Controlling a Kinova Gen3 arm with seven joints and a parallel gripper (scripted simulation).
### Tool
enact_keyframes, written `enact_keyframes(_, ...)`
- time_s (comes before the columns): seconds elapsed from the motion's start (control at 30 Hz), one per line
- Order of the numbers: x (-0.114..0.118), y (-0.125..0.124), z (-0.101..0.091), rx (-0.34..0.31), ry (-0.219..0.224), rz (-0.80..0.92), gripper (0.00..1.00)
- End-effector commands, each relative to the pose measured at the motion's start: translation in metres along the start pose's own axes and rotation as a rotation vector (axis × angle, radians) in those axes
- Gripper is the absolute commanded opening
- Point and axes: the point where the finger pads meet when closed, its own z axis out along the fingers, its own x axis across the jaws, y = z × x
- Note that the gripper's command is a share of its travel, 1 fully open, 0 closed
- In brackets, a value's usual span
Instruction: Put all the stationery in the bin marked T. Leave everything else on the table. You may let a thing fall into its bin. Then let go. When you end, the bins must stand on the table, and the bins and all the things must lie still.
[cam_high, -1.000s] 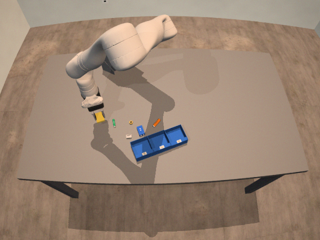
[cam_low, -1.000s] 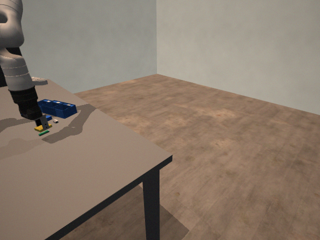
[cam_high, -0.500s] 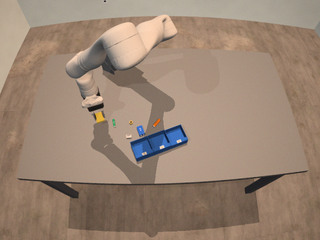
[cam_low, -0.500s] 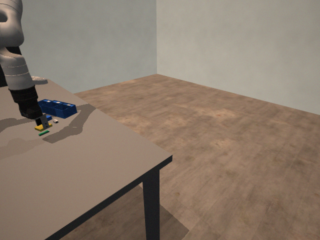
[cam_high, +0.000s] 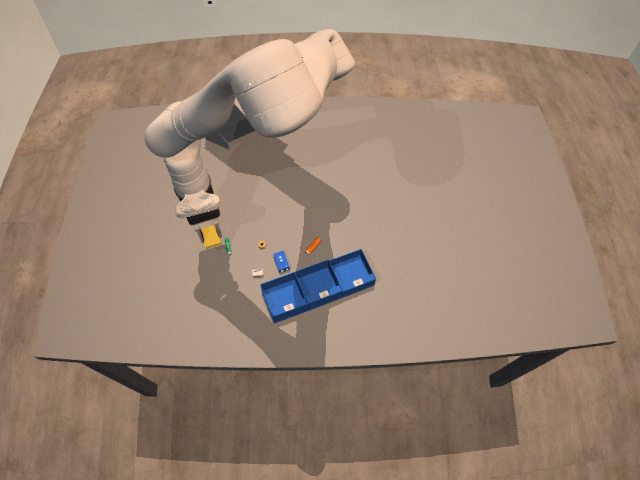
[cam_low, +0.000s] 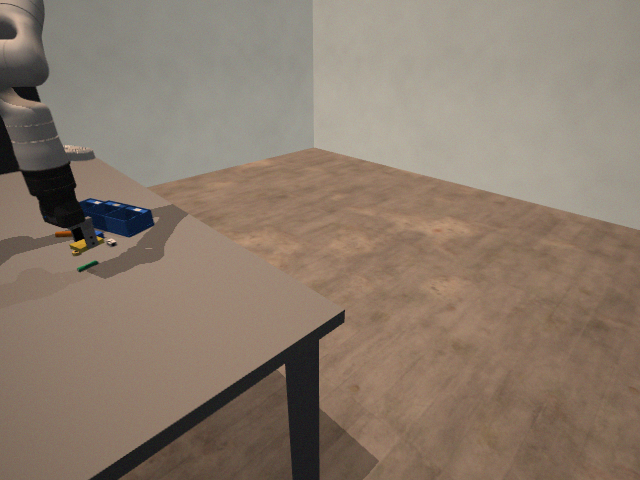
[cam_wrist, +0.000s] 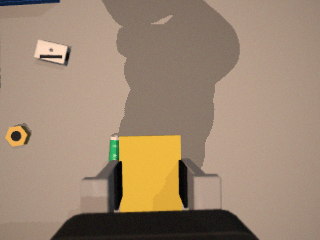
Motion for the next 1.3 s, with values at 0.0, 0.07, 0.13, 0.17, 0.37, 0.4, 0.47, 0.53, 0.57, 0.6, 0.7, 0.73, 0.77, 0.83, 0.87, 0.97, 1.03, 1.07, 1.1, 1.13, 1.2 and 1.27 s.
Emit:
enact_keyframes(0.0,-0.015,-0.016,-0.001,-0.002,0.007,-0.003,0.70)
enact_keyframes(0.07,-0.024,-0.023,-0.001,-0.002,0.007,-0.003,0.70)
enact_keyframes(0.13,-0.034,-0.031,-0.001,-0.002,0.007,-0.003,0.70)
enact_keyframes(0.17,-0.038,-0.035,-0.001,-0.002,0.007,-0.003,0.70)
enact_keyframes(0.37,-0.066,-0.057,-0.001,-0.002,0.007,-0.003,0.70)
enact_keyframes(0.4,-0.066,-0.057,-0.001,-0.002,0.007,-0.003,0.70)
enact_keyframes(0.47,-0.071,-0.060,-0.001,-0.004,0.005,-0.005,0.70)
enact_keyframes(0.53,-0.080,-0.068,-0.001,-0.002,0.007,-0.003,0.70)
enact_keyframes(0.57,-0.085,-0.072,0.000,-0.002,0.007,-0.003,0.70)
enact_keyframes(0.6,-0.090,-0.076,0.000,-0.002,0.007,-0.003,0.70)
enact_keyframes(0.7,-0.104,-0.086,0.000,-0.004,0.005,-0.006,0.70)
enact_keyframes(0.73,-0.109,-0.090,0.000,-0.005,0.005,-0.007,0.70)
enact_keyframes(0.77,-0.114,-0.094,0.000,-0.005,0.004,-0.007,0.70)
enact_keyframes(0.83,-0.123,-0.101,0.000,-0.007,0.004,-0.009,0.70)
enact_keyframes(0.87,-0.128,-0.105,0.000,-0.006,0.004,-0.011,0.70)
enact_keyframes(0.97,-0.136,-0.113,0.000,-0.006,0.005,-0.014,0.70)
enact_keyframes(1.03,-0.141,-0.118,0.000,-0.006,0.005,-0.016,0.70)
enact_keyframes(1.07,-0.143,-0.119,0.000,-0.006,0.005,-0.017,0.70)
enact_keyframes(1.1,-0.147,-0.124,0.000,-0.005,0.006,-0.058,0.70)
enact_keyframes(1.13,-0.152,-0.127,0.000,-0.005,0.006,-0.058,0.70)
enact_keyframes(1.2,-0.161,-0.135,0.000,-0.005,0.006,-0.058,0.70)
enact_keyframes(1.27,-0.171,-0.143,0.000,-0.005,0.006,-0.058,0.70)
